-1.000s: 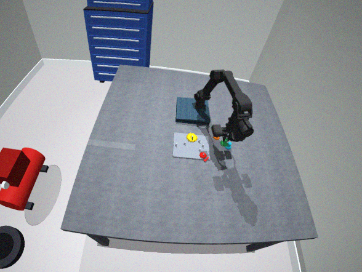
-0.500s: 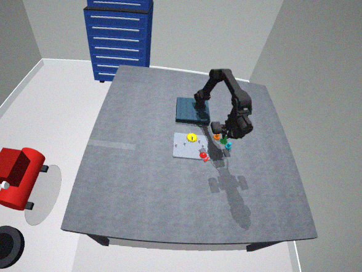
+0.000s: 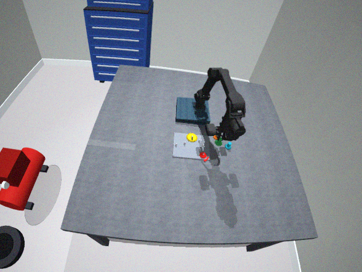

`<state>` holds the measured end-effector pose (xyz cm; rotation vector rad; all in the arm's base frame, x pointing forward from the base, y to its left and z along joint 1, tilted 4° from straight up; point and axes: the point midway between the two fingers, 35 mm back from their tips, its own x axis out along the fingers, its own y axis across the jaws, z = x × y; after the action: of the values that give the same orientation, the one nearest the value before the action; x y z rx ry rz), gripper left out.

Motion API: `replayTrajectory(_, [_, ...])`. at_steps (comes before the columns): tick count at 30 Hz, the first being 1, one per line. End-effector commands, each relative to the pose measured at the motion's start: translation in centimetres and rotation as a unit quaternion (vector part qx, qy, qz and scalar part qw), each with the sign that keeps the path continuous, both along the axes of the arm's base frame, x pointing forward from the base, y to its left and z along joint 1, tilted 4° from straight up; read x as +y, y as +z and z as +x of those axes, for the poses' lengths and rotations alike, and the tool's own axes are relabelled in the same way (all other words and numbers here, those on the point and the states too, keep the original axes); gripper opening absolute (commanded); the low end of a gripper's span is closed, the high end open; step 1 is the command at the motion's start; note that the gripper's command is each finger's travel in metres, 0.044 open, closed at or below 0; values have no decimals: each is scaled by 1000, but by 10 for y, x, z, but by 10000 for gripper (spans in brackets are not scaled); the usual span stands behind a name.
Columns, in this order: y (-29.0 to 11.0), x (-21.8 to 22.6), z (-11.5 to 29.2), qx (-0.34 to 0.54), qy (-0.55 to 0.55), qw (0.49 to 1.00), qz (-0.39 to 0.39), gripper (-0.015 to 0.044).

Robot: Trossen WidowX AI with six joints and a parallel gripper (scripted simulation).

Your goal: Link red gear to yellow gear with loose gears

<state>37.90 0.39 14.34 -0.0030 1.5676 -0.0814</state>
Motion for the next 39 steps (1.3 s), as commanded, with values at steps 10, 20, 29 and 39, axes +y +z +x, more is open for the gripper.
replayTrajectory(10, [-17,-22,-6,2,2,1000,-4,0])
replayTrajectory(20, [-28,-37,-12,2,2,1000,-5,0])
replayTrajectory(29, [-39,-50,-19,2,2,1000,-6,0])
replayTrajectory(39, [-51,-64,-28,3,2,1000,-7,0])
